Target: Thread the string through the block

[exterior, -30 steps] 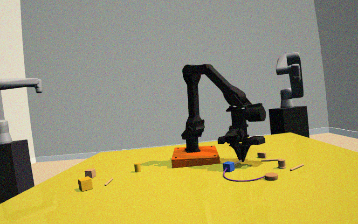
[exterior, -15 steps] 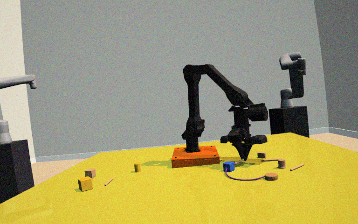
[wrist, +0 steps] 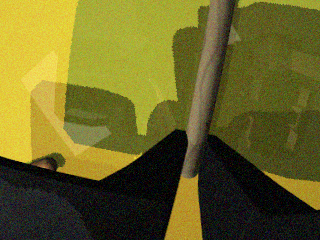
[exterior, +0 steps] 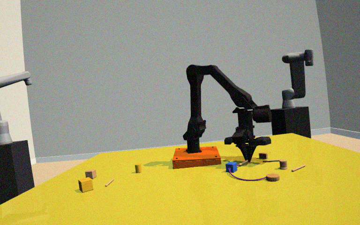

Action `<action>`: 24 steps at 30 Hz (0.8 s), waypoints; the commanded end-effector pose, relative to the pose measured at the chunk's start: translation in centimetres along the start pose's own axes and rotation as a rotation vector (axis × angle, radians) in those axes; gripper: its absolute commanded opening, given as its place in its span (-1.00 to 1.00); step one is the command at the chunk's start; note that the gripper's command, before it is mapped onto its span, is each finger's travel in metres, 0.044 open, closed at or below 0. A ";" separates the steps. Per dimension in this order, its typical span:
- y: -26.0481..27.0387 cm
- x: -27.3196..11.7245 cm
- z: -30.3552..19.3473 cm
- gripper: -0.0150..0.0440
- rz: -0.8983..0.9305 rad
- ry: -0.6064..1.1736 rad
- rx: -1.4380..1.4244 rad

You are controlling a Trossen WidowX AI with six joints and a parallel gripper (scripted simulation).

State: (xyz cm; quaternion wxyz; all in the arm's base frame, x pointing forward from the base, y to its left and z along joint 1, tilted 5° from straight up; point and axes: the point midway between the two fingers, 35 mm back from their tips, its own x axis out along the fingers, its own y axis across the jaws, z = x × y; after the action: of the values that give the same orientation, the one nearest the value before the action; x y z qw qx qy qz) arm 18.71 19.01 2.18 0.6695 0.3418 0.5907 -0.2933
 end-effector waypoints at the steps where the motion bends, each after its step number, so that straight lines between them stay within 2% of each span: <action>1: -0.2 0.4 -0.2 -0.49 -0.007 -0.006 0.004; 4: -0.2 0.4 -0.2 -0.49 -0.007 -0.006 0.004; 12: 0.1 -0.8 -0.1 0.22 -0.001 -0.001 0.001; 17: 0.1 -7.6 0.3 0.22 -0.002 -0.001 0.001; 24: 0.1 -7.8 0.4 0.22 -0.002 -0.001 0.001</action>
State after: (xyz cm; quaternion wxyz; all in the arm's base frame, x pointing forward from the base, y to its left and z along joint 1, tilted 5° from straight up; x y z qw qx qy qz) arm 18.00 18.69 9.25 0.6694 0.3382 0.5921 -0.2949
